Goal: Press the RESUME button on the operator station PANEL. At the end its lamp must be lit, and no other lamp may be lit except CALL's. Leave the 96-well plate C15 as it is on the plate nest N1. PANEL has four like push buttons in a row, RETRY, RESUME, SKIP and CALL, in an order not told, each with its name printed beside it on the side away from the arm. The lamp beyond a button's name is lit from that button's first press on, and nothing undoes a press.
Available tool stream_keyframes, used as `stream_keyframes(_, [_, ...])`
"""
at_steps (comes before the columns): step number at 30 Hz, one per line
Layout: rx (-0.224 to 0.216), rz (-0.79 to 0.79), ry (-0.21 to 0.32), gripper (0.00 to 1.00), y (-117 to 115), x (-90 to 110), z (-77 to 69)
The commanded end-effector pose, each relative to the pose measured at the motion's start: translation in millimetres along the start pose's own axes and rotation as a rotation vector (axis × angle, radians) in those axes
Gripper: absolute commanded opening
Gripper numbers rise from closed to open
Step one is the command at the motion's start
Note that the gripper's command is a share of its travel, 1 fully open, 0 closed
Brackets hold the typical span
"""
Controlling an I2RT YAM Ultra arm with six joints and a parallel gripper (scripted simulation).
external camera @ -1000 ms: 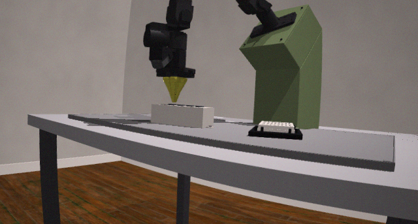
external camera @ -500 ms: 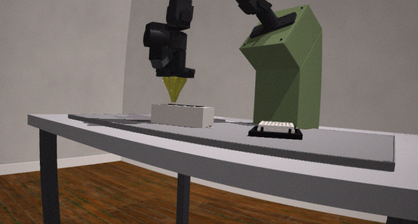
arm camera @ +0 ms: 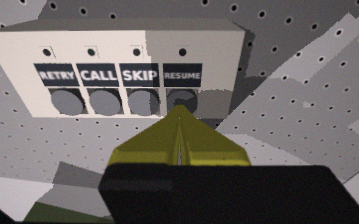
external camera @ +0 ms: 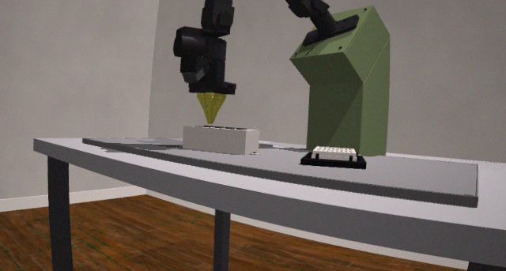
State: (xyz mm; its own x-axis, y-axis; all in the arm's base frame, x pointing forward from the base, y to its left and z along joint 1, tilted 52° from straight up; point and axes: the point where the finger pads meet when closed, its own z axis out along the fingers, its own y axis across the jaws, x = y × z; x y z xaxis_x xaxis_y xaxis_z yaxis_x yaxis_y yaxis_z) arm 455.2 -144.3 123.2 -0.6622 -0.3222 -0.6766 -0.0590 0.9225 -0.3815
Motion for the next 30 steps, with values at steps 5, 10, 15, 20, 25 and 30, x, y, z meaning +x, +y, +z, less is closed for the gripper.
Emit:
stream_keyframes(5, [0.032, 0.000, -0.058, 0.00, -12, -24, -11.2])
stream_keyframes(10, [0.032, 0.000, -0.058, 0.00, -12, -24, -11.2])
stream_keyframes(15, [0.029, 0.000, -0.055, 0.00, -11, -22, -8.7])
stream_keyframes(20, [0.016, 0.001, -0.032, 0.00, -6, -14, 2.1])
stream_keyframes(25, [0.031, 0.000, -0.057, 0.00, -10, -22, -7.7])
stream_keyframes(30, [0.017, 0.000, -0.036, 0.00, -6, -15, 3.7])
